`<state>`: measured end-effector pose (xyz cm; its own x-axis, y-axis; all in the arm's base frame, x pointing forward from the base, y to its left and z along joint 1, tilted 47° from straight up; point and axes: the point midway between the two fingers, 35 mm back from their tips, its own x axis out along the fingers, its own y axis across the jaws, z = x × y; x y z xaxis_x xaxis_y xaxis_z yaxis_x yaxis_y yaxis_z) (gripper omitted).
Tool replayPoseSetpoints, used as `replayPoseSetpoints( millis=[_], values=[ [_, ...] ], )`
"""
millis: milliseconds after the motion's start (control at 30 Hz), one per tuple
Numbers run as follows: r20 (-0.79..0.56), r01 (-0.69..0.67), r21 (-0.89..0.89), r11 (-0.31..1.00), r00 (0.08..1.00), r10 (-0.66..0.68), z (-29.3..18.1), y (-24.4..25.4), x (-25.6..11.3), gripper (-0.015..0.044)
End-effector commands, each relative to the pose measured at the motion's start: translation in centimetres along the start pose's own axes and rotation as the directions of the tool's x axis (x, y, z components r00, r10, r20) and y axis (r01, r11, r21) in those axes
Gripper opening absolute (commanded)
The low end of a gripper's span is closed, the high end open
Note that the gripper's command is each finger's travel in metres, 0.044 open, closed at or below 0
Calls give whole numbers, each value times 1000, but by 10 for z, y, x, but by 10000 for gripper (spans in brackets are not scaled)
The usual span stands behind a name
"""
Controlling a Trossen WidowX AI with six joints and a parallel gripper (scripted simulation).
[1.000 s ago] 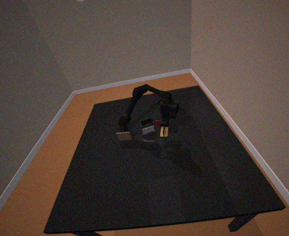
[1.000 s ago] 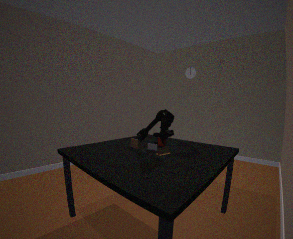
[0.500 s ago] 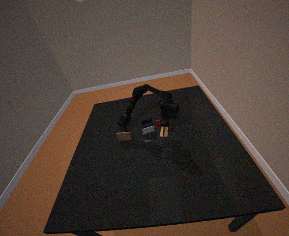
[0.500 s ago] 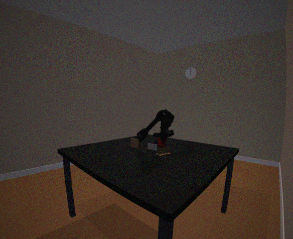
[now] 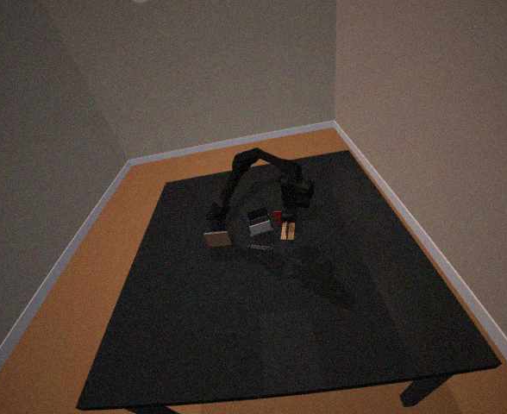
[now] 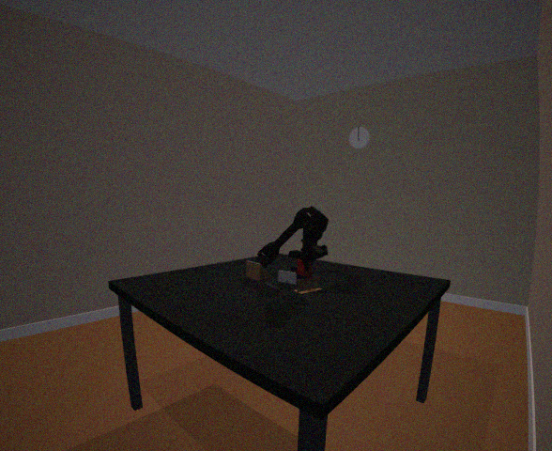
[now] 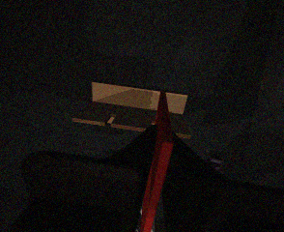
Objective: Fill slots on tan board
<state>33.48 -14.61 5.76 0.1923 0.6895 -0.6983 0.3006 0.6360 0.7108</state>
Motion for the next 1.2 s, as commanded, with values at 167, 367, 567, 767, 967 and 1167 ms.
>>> replayPoseSetpoints(
  millis=[167,367,567,767,967,1167],
  values=[
    [3,-4,3,1000,1000,4,0,1,0,0],
    [2,-2,2,1000,1000,2,0,0,2,0],
    [3,-4,3,1000,1000,4,0,1,7,0],
    [3,-4,3,1000,1000,4,0,1,11,0],
    [3,-5,3,1000,1000,5,0,1,15,0],
    [3,-5,3,1000,1000,5,0,1,20,0]
  ],
)
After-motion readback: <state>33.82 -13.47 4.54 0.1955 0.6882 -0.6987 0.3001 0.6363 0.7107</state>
